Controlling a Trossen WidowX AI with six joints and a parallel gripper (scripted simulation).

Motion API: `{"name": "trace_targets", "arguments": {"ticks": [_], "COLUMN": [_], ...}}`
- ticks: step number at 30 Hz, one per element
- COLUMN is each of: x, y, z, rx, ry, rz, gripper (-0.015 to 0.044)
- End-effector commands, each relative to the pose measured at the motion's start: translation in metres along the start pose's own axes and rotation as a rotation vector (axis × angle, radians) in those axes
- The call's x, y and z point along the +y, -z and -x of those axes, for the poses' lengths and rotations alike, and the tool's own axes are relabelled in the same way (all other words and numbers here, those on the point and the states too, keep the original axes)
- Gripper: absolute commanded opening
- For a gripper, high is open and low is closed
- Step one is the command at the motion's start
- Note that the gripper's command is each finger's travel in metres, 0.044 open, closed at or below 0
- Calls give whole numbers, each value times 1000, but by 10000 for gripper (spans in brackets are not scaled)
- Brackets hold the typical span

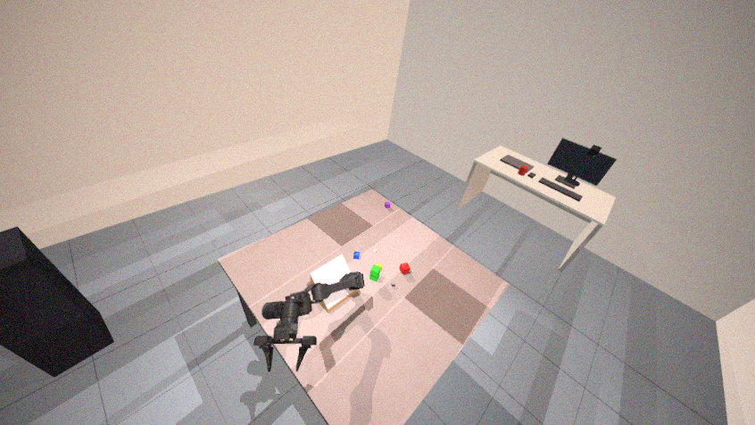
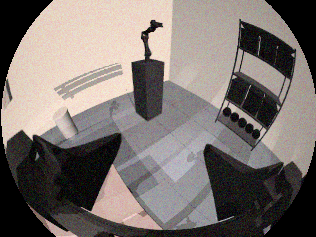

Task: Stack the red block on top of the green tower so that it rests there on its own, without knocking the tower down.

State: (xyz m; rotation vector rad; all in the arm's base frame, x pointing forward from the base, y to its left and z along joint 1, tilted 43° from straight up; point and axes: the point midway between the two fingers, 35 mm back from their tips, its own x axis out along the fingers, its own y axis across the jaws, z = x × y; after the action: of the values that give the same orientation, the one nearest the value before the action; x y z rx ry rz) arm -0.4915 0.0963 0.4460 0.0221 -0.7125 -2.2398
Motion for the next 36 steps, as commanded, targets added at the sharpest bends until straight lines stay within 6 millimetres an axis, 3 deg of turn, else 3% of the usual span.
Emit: {"name": "trace_targets", "arguments": {"ticks": [1,11,16,20,23,30,36], "x": [2,114,205,276,294,386,467], "y": [-1,-31,-45,-49,-46,-35,-17], "z": [0,-6,-5,9,13,45,85], "rx": [-2,-86,-158,-183,-211,-242,-219], "ry": [-2,-135,-266,-379,-412,-578,-747], "rz": [5,144,167,203,267,356,305], "gripper": [426,440,440,440,440,440,440]}}
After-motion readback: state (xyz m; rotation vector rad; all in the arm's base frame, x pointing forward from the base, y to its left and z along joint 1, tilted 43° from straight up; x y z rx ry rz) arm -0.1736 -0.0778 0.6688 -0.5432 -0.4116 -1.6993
